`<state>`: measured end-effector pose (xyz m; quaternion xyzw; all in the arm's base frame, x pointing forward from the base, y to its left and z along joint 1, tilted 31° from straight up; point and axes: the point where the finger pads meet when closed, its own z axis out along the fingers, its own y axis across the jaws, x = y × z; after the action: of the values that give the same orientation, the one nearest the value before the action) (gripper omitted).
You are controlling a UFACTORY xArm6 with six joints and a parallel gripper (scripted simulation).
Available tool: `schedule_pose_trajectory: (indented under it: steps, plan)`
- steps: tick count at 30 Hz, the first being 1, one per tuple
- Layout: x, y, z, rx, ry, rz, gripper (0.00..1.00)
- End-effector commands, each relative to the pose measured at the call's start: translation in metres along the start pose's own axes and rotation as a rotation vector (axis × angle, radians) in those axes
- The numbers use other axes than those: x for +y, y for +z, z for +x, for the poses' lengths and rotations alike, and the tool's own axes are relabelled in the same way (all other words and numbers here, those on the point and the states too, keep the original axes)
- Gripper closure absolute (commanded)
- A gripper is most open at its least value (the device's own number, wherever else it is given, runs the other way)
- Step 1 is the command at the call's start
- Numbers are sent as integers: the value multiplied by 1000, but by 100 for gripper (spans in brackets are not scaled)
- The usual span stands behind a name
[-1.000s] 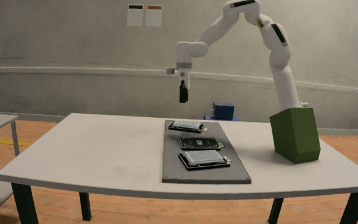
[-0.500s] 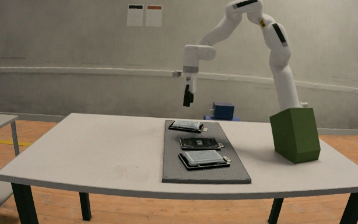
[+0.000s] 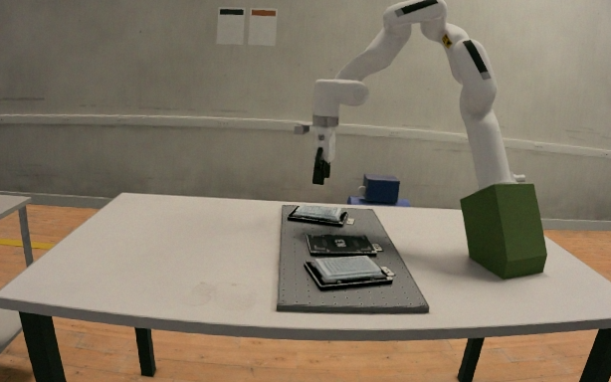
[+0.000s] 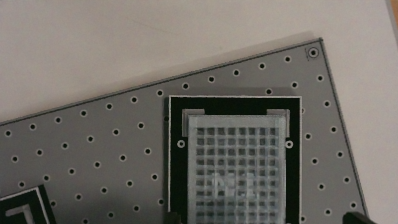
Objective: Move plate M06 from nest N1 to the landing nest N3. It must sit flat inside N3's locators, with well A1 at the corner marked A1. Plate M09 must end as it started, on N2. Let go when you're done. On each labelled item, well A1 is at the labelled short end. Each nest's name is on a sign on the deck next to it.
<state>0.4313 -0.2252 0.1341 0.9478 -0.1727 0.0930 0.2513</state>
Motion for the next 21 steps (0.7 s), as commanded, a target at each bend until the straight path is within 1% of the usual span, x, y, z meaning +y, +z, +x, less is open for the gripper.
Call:
schedule_pose_trajectory:
  steps: [1,5,7,21]
  plan:
    - [0,6,2,4,1,1,0]
    - [0,13,2,4,1,1,0]
    - [0,13,2,4,1,1,0]
    - [0,36,2,4,1,1,0]
